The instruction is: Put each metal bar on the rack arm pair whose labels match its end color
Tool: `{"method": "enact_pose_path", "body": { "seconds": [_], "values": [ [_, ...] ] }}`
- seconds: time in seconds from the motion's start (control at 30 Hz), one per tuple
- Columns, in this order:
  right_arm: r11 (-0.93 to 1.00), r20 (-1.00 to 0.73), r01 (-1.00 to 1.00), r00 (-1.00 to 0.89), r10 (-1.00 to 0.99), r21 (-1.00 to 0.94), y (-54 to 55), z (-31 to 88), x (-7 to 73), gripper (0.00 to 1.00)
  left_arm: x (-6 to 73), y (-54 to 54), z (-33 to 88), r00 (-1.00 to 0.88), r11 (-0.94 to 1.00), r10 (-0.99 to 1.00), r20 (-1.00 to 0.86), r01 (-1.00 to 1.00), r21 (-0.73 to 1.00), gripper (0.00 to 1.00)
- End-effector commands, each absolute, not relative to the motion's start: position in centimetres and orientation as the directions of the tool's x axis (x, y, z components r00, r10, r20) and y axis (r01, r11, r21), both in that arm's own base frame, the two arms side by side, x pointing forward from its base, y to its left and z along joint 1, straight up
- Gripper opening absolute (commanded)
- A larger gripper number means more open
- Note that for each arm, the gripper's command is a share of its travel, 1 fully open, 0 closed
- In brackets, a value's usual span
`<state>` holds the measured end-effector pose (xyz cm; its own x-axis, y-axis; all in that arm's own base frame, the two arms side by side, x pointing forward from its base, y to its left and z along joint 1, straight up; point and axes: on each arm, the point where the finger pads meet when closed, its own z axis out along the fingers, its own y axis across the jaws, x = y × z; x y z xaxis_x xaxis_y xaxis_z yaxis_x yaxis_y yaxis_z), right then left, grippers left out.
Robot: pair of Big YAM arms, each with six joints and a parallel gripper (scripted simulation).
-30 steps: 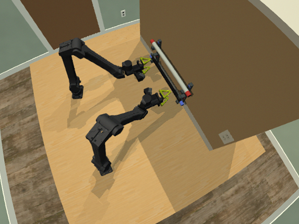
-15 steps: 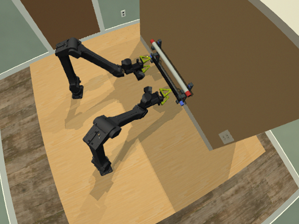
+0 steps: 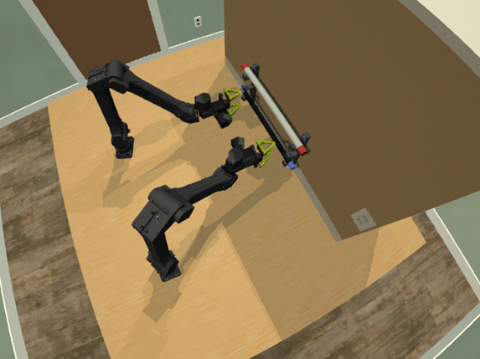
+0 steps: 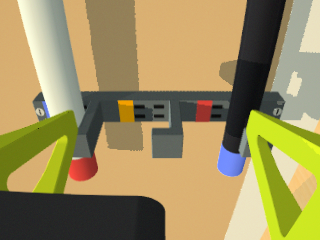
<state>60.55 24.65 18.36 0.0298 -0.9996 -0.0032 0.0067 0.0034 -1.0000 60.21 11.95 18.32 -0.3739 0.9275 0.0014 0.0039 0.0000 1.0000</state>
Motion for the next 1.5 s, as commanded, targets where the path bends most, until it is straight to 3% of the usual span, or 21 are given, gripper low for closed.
{"method": "enact_pose_path", "body": {
  "seconds": [0.0, 1.47],
  "values": [
    [0.058, -0.056, 0.075, 0.025, -0.998, -0.996, 24.7, 22.6, 62.0, 1.00, 60.8, 12.9, 21.2, -0.385, -0.003, 0.923, -0.016, -0.048, 0.999, 1.00],
    [0.058, -0.056, 0.075, 0.025, -0.998, -0.995, 24.6, 25.1, 61.8, 1.00, 61.2, 13.0, 24.4, -0.385, -0.004, 0.923, -0.021, -0.066, 0.998, 1.00]
  ]
}}
